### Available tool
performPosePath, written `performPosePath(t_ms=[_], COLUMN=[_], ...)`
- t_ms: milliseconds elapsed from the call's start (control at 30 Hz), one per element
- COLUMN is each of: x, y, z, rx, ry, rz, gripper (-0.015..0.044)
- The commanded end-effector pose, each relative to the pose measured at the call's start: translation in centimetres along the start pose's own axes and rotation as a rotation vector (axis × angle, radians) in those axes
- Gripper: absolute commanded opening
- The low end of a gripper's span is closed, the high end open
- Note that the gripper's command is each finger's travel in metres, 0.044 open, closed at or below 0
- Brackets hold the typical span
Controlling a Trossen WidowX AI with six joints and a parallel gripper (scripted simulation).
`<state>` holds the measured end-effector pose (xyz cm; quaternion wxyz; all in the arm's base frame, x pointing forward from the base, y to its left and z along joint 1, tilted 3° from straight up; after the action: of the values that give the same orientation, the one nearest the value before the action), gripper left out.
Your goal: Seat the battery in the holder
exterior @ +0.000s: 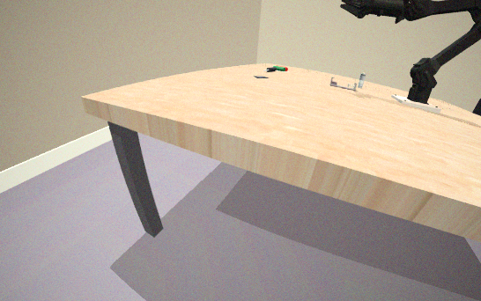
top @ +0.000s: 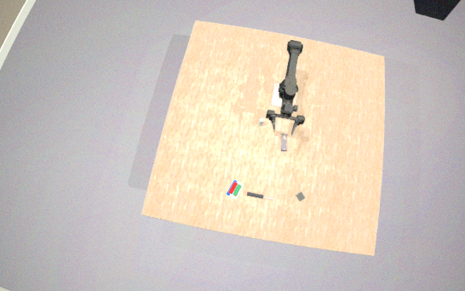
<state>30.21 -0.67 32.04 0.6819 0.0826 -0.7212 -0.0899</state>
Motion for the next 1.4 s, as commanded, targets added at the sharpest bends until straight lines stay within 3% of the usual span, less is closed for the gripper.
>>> performPosePath(t_ms=[0, 200, 467, 633, 1033, 1367], x=[-0.2, -5.8, -10.5, -10.9, -11.3, -17.7], y=[-0.3, -8.8, -16.1, -16.8, -17.0, -18.8], z=[-0.1, 0.0, 8.0, 13.3, 13.4, 13.3], rx=[-0.010, -0.355, -0.783, -0.967, -0.974, -0.974], ry=[0.014, 0.451, 0.987, 1.239, 1.250, 1.250], rz=[-0.001, -0.099, -0.395, -0.612, -0.623, -0.623], gripper=[0.0374, 0.0216, 0.0006, 0.0000, 0.0000, 0.0000])
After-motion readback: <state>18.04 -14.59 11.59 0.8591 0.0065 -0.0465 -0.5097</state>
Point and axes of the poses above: the point midway between the two fingers, 35 mm back from their tips, its own z axis back along the fingers, its own y axis across the jaws, x = y × z, the point moved 1 cm from there along z, back along the fingers, and after that the axes turned 15 degrees about -z, right-handed, at the moved point
